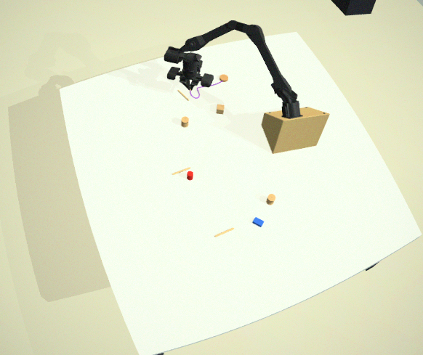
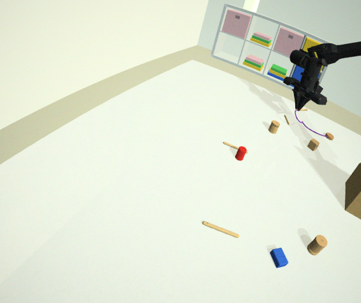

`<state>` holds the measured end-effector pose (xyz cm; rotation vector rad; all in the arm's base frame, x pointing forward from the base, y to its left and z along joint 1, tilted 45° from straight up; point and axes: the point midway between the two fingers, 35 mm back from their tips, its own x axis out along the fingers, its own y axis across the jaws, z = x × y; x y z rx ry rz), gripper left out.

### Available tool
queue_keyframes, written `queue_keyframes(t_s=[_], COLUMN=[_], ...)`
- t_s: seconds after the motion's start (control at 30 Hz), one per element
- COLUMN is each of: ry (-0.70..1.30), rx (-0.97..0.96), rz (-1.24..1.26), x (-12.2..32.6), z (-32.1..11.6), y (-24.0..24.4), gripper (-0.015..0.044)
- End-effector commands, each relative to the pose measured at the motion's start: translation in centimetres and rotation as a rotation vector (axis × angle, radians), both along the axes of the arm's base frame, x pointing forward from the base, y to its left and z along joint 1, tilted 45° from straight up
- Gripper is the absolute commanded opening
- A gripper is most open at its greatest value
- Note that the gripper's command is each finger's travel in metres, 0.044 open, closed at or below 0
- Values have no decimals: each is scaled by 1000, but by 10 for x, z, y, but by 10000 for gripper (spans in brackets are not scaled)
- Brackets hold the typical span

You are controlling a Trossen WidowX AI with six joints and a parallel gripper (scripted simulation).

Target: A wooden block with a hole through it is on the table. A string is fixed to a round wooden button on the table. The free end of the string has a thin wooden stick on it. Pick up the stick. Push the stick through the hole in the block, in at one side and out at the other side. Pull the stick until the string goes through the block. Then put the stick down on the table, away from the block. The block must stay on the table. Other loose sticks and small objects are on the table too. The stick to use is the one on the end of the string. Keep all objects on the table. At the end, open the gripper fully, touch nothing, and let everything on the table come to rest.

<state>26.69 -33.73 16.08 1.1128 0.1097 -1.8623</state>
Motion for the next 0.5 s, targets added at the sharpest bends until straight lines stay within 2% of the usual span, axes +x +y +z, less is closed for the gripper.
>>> queue_keyframes(t_s=[0.0,0.47], ry=[-102,-465], rx=[-23,-113], rz=[-95,-456], x=[0,-4], z=[-1,-5], y=[0,-3], gripper=[0,0])
